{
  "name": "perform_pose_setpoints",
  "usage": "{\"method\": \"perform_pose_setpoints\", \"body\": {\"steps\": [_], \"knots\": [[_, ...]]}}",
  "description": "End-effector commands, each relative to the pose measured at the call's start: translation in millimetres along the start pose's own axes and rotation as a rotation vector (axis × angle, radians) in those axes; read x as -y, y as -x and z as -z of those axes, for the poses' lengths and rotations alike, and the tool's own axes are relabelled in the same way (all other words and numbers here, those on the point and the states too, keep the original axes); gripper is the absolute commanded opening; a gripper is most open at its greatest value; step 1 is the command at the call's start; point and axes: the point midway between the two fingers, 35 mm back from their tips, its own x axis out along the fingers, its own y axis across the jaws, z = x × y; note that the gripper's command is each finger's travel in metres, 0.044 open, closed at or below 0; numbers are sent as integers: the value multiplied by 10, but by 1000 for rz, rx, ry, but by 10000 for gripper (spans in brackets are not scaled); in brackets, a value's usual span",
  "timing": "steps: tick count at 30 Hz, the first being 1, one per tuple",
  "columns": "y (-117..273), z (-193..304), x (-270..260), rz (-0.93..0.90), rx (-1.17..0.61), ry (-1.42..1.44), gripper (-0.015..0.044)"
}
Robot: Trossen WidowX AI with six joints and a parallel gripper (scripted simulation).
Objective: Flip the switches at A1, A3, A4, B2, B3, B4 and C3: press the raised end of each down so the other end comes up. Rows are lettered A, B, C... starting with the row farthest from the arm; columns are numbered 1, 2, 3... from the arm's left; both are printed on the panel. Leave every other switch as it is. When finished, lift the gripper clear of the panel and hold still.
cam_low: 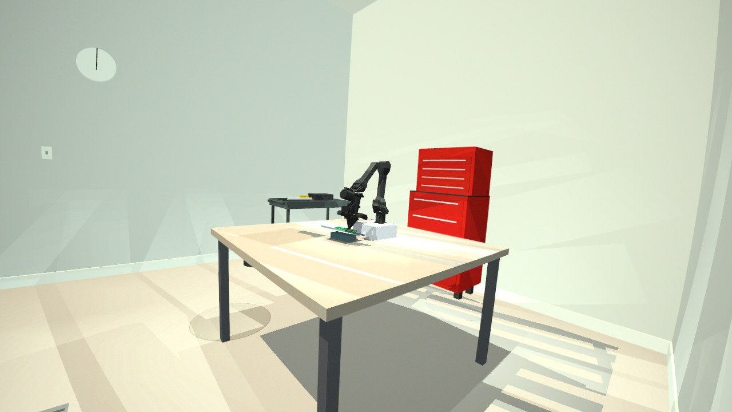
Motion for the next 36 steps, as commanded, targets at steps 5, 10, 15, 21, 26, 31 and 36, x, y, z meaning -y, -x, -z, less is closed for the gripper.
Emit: {"method": "perform_pose_setpoints", "body": {"steps": [5, 10, 15, 21, 26, 31, 36], "knots": [[533, -36, 5, 3, -22, -4, 0], [644, -27, 3, 3, -26, -4, 0], [642, -199, 198, 5, -25, -4, 0], [563, -217, 217, 5, -31, -4, 0], [291, -212, 217, 5, -51, -4, 0], [241, -211, 217, 5, -50, -4, 0], [184, -208, 217, 5, -50, -4, 0]]}}
